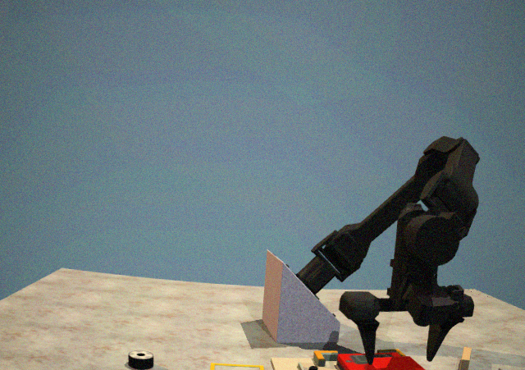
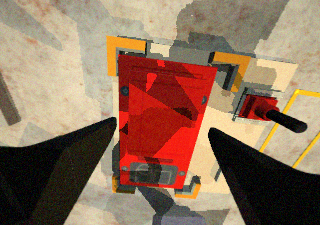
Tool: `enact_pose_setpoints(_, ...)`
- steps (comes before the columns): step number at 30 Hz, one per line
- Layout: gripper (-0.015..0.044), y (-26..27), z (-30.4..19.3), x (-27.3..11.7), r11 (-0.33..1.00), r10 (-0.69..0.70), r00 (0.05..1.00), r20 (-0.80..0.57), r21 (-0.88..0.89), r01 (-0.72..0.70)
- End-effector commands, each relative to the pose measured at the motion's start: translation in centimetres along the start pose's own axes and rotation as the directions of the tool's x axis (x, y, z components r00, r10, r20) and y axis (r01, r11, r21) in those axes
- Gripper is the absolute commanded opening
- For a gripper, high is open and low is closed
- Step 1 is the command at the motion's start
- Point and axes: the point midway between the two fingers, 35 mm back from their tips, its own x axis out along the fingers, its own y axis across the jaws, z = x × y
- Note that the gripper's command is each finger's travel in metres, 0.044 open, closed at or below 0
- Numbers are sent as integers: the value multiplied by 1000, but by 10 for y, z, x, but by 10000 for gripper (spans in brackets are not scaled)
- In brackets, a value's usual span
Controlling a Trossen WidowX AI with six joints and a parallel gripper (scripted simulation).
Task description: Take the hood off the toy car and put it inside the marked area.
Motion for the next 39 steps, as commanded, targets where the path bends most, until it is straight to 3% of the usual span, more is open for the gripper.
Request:
enact_pose_setpoints(1,440,1,-1,4,1000,5,1000,-3,4,-5)
enact_pose_setpoints(39,440,1,-1,22,1000,6,1000,-3,4,-6)
